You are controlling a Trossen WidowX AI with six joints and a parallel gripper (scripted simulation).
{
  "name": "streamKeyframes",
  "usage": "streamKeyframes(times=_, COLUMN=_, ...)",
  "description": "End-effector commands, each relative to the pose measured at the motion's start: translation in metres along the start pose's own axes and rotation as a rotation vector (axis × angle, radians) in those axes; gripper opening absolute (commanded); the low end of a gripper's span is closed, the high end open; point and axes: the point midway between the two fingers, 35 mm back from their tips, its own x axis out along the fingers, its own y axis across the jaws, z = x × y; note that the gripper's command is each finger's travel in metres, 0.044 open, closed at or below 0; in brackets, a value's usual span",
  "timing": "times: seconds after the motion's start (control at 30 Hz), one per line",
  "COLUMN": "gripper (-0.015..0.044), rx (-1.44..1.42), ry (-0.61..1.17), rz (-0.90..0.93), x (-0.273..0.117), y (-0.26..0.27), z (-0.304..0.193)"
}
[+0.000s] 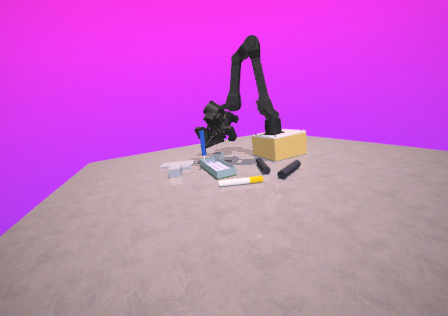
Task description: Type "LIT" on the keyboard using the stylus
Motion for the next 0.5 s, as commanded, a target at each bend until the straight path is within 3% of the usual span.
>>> streamKeyframes(times=0.0, gripper=0.0081, rx=0.008, ry=0.001, rz=0.004, x=0.0015, y=0.0008, z=-0.0027)
streamKeyframes(times=0.47, gripper=0.0081, rx=0.008, ry=0.001, rz=0.004, x=0.0039, y=0.0009, z=-0.007)
